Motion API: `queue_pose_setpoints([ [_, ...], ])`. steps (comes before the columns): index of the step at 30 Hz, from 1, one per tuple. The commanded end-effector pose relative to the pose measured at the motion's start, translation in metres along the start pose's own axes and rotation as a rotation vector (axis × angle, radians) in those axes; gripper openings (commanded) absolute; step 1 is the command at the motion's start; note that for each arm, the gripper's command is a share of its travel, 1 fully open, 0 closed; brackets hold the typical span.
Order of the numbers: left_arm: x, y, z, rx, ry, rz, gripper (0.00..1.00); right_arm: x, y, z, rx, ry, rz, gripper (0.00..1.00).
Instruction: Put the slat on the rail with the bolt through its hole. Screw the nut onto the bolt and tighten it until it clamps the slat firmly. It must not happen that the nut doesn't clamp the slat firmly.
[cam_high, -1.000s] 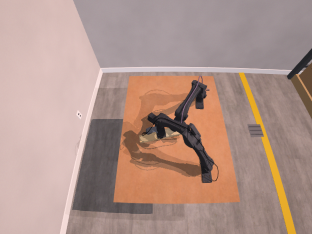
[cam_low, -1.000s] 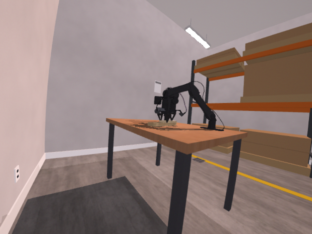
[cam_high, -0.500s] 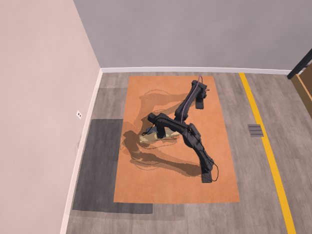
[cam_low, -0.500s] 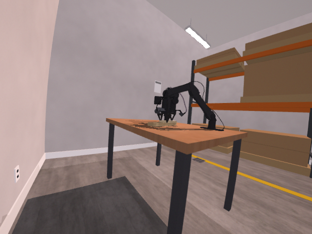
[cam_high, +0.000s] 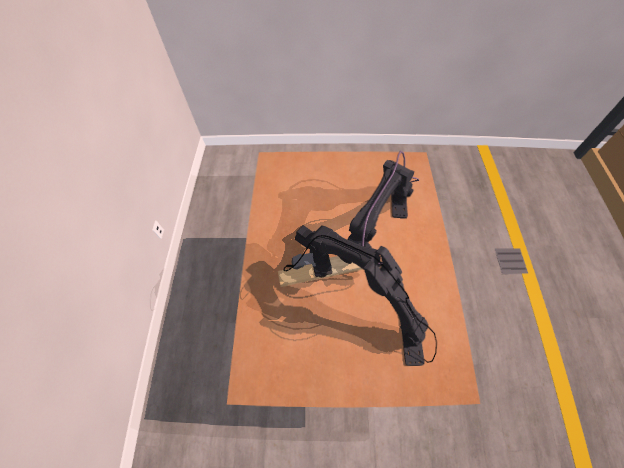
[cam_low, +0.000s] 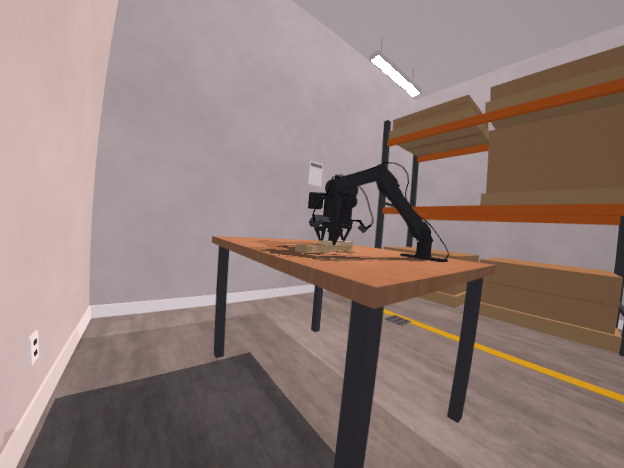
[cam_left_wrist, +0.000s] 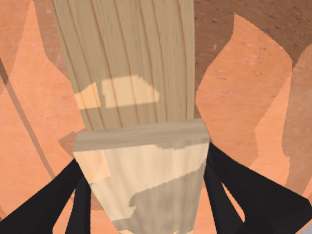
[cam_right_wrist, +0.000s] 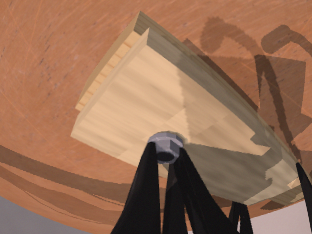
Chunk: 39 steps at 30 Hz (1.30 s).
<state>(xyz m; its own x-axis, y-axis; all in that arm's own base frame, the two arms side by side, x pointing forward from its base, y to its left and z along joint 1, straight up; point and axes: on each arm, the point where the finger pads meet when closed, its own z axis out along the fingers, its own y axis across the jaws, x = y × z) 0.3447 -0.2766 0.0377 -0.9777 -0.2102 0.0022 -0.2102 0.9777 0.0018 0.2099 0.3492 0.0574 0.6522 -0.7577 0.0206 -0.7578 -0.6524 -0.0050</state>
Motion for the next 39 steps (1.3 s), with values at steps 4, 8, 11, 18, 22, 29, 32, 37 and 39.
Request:
queue_pose_setpoints([
  [4,-0.0016,-0.0018,-0.0056,0.012,-0.010,0.000,0.72,-0.0008,0.0005,-0.0042,0.003,-0.007,0.000,0.12],
  [8,-0.0016,-0.0018,-0.0056,0.012,-0.010,0.000,0.72,-0.0008,0.0005,-0.0042,0.003,-0.007,0.000,0.12],
  [11,-0.0016,-0.0018,-0.0056,0.012,-0.010,0.000,0.72,-0.0008,0.0004,-0.0042,0.003,-0.007,0.000,0.12],
  [18,-0.0016,-0.0018,-0.0056,0.012,-0.010,0.000,0.72,-0.0008,0.0004,-0.0042,0.003,-0.007,0.099,0.12],
  [22,-0.0016,-0.0018,-0.0056,0.012,-0.010,0.000,0.72,-0.0008,0.0004,-0.0042,0.002,-0.009,0.257,0.12],
  [29,-0.0016,-0.0018,-0.0056,0.012,-0.010,0.000,0.72,-0.0008,0.0004,-0.0042,0.001,-0.011,0.534,0.12],
  [32,-0.0016,-0.0018,-0.0056,0.012,-0.010,0.000,0.72,-0.0008,0.0004,-0.0041,0.001,-0.011,0.653,0.12],
  [37,-0.0016,-0.0018,-0.0056,0.012,-0.010,0.000,0.72,-0.0008,0.0004,-0.0041,0.000,-0.012,0.772,0.12],
  [39,-0.0016,-0.0018,-0.0056,0.012,-0.010,0.000,0.72,-0.0008,0.0004,-0.0041,-0.001,-0.013,0.851,0.12],
])
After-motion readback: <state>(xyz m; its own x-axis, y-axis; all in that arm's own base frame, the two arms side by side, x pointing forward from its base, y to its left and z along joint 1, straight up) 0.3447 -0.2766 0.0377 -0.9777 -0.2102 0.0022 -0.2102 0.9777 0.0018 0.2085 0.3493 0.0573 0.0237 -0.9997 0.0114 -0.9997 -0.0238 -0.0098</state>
